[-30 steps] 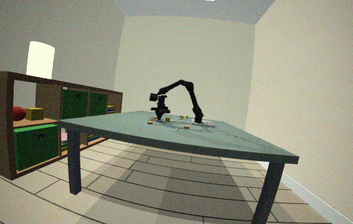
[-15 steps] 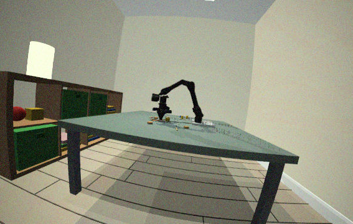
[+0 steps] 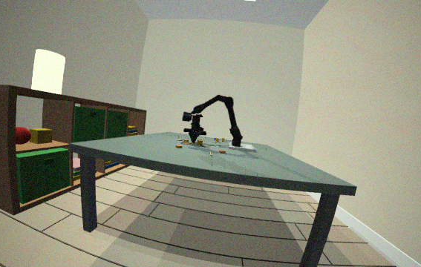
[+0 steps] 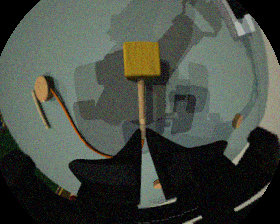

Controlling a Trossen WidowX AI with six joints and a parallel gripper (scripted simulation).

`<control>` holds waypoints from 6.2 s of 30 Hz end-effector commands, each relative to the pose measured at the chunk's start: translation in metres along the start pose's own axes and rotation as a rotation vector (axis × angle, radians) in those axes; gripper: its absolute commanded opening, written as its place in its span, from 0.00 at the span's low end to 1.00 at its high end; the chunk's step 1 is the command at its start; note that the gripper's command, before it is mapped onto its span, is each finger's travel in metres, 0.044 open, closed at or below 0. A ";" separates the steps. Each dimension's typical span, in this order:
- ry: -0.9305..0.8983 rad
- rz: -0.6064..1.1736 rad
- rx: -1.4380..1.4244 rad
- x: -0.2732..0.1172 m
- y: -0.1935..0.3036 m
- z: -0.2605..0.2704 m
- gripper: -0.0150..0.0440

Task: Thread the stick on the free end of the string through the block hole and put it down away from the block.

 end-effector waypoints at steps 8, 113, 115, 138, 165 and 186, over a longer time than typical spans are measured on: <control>0.001 0.006 -0.002 -0.001 -0.014 -0.004 0.25; 0.030 0.011 -3.192 -0.078 -0.102 -0.025 0.46; 0.030 0.011 -3.192 -0.078 -0.102 -0.025 0.46; 0.030 0.011 -3.192 -0.042 -0.102 -0.023 0.46; 0.029 0.012 -3.192 0.002 -0.103 -0.026 0.46; 0.005 0.004 -3.188 0.001 -0.104 -0.027 0.25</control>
Point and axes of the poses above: the point midway between the two fingers, 35 mm back from their tips, its own x axis out along the fingers, its own z axis across the jaws, y = z × x, the point moved 8 cm from there along -x, back along the fingers, and after that the axes turned 15 degrees about -x, right-handed, at the moved point
